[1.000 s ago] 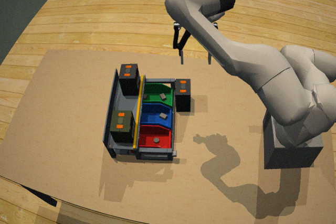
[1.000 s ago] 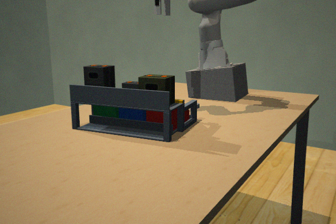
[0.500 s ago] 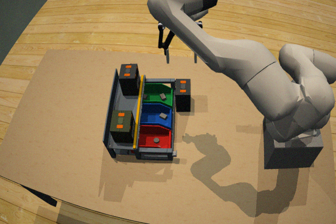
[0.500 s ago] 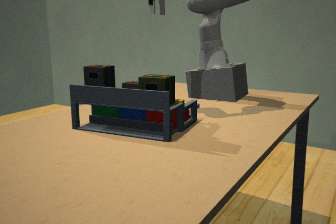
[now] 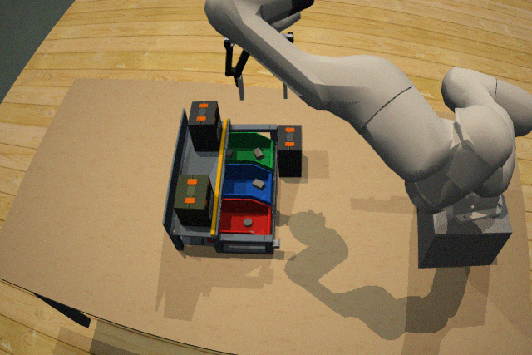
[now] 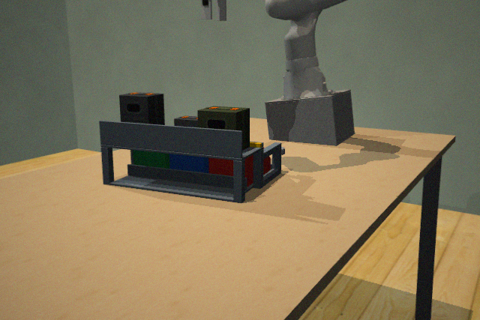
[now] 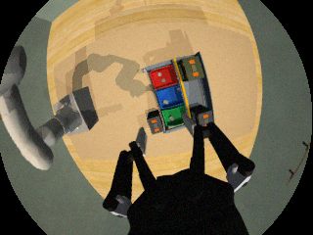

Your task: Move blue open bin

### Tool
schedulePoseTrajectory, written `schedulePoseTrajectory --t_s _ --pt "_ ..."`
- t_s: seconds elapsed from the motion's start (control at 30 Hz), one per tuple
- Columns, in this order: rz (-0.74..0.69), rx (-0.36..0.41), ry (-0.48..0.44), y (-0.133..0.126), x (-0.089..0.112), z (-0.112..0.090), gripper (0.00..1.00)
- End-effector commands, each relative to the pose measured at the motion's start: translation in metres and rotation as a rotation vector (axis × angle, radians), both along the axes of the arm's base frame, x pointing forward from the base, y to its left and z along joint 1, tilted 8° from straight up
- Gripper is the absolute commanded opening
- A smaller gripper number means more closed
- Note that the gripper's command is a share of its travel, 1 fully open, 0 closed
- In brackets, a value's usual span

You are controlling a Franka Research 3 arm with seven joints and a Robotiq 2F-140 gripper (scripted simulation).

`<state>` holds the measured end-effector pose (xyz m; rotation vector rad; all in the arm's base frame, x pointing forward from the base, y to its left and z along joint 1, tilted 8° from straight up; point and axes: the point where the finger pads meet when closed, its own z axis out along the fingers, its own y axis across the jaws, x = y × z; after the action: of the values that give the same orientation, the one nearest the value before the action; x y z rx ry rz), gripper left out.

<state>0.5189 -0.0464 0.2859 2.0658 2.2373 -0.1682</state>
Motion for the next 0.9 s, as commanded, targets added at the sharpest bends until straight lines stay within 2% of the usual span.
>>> schedulePoseTrajectory --t_s 0.0,0.17,0.33,0.73,0.87 --pt "-0.031 0.005 -0.010 0.001 0.005 0.000 0.57" --pt "-0.031 0.005 -0.010 0.001 0.005 0.000 0.57" --pt "-0.031 0.005 -0.010 0.002 0.024 -0.001 0.57" --pt "-0.031 0.005 -0.010 0.002 0.024 -0.001 0.57" --pt "-0.029 0.004 -0.009 0.002 0.016 -0.001 0.57"
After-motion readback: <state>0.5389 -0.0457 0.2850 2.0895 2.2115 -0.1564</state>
